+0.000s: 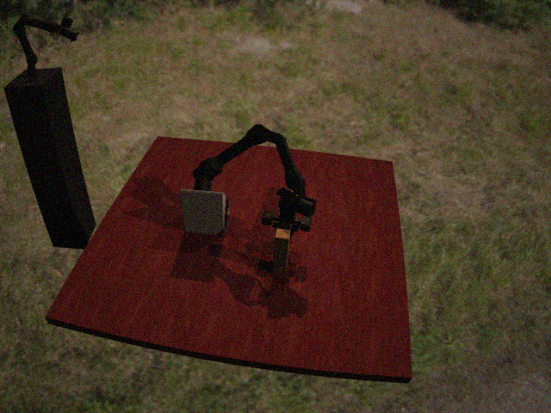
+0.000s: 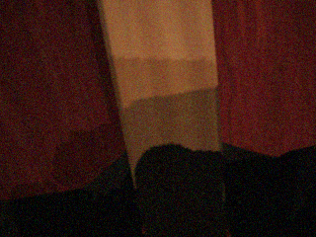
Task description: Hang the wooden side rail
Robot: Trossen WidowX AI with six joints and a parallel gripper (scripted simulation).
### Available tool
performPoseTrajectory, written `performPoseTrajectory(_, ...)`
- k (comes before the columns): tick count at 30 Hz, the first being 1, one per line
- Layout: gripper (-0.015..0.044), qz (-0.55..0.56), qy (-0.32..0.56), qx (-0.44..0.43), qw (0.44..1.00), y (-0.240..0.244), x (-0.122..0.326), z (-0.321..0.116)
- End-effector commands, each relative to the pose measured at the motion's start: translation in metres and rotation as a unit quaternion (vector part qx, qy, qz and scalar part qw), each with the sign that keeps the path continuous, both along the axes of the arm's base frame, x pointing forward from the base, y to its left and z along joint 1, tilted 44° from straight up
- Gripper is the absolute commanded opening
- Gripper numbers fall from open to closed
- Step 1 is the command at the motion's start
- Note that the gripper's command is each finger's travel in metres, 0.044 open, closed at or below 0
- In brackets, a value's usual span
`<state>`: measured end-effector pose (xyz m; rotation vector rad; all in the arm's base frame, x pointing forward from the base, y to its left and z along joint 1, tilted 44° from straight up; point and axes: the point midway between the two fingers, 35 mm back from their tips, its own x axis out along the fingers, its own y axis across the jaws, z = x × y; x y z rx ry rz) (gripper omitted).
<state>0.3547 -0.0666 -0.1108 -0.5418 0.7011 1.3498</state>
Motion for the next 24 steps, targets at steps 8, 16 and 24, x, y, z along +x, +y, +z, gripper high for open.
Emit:
performPoseTrajectory(8, 0.0000, -0.003, -0.006, -0.003, 1.000, -0.0067, 0.0013, 0.0039)
performPoseTrajectory(16, 0.0000, -0.003, -0.006, -0.003, 1.000, -0.0076, 0.0012, 0.0048)
performPoseTrajectory(24, 0.0000, -0.003, -0.006, -0.003, 1.000, -0.0083, 0.0012, 0.0055)
